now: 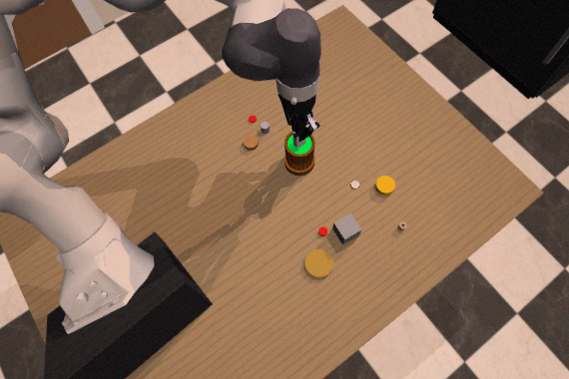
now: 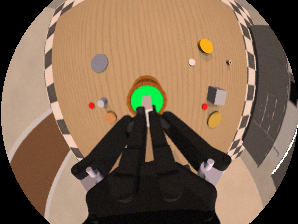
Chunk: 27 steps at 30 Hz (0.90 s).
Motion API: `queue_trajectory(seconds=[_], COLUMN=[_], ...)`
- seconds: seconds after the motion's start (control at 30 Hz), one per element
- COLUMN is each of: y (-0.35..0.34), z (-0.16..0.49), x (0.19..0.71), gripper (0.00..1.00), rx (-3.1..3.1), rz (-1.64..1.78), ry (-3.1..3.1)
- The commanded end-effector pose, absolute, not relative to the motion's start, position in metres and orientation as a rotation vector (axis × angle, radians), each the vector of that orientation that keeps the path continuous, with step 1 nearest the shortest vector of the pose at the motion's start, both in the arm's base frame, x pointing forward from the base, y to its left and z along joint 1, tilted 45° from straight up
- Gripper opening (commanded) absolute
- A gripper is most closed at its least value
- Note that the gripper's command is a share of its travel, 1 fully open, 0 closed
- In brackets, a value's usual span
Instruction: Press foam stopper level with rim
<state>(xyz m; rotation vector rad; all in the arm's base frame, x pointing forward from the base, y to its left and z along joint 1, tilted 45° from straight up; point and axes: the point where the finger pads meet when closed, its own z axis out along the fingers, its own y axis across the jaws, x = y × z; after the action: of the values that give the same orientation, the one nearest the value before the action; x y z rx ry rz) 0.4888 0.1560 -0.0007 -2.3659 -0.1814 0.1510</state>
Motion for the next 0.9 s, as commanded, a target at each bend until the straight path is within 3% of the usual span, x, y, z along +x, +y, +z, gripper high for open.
queue_trajectory(seconds=[0.0,0.87], y=[0.1660,0.1741], z=[-0.0049,-0.0111], x=[0.4814,0.4769], gripper=[0.00,0.00], rx=[-2.356,-2.356], rz=[0.165,0.165], ry=[-0.193,-0.193])
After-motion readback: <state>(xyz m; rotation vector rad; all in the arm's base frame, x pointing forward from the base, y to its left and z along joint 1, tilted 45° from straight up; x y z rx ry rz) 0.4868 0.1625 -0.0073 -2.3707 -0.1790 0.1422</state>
